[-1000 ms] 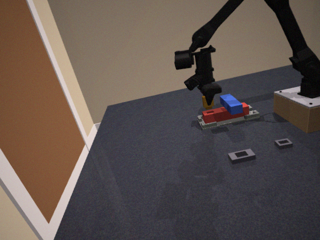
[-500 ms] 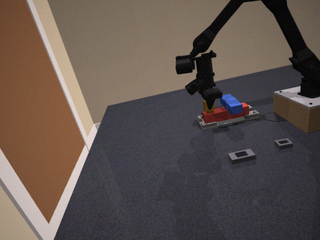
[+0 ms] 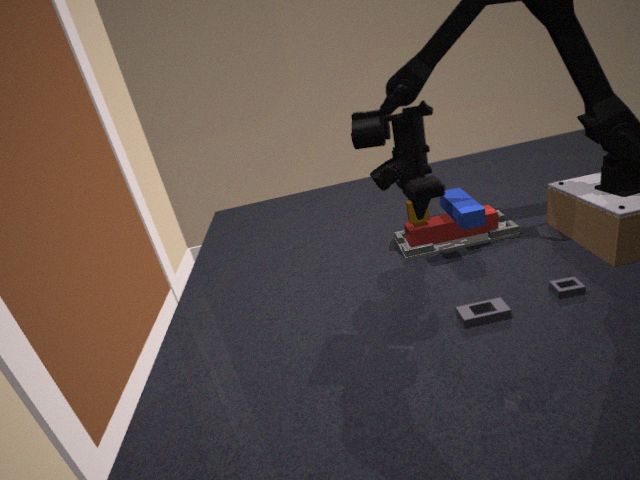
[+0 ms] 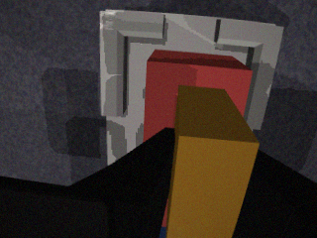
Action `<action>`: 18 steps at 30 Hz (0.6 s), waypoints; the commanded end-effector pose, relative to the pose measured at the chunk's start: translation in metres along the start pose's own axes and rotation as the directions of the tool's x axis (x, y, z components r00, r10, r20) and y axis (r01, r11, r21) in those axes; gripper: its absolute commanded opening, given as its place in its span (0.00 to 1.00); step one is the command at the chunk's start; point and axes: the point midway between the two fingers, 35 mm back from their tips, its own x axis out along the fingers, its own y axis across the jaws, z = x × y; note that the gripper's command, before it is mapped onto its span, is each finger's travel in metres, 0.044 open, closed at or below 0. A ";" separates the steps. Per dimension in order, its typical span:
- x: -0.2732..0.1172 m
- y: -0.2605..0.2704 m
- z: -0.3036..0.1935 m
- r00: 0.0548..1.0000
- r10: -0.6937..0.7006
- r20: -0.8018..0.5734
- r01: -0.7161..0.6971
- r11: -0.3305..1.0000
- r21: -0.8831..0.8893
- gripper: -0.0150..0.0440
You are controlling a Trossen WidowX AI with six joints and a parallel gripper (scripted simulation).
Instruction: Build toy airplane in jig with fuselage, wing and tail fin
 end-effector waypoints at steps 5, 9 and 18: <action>0.000 0.000 0.000 1.000 0.000 0.000 0.000 1.000 0.000 0.52; 0.000 0.000 0.000 1.000 0.000 0.000 0.000 1.000 0.000 0.69; 0.000 0.000 0.000 1.000 0.000 0.000 0.000 1.000 0.000 0.69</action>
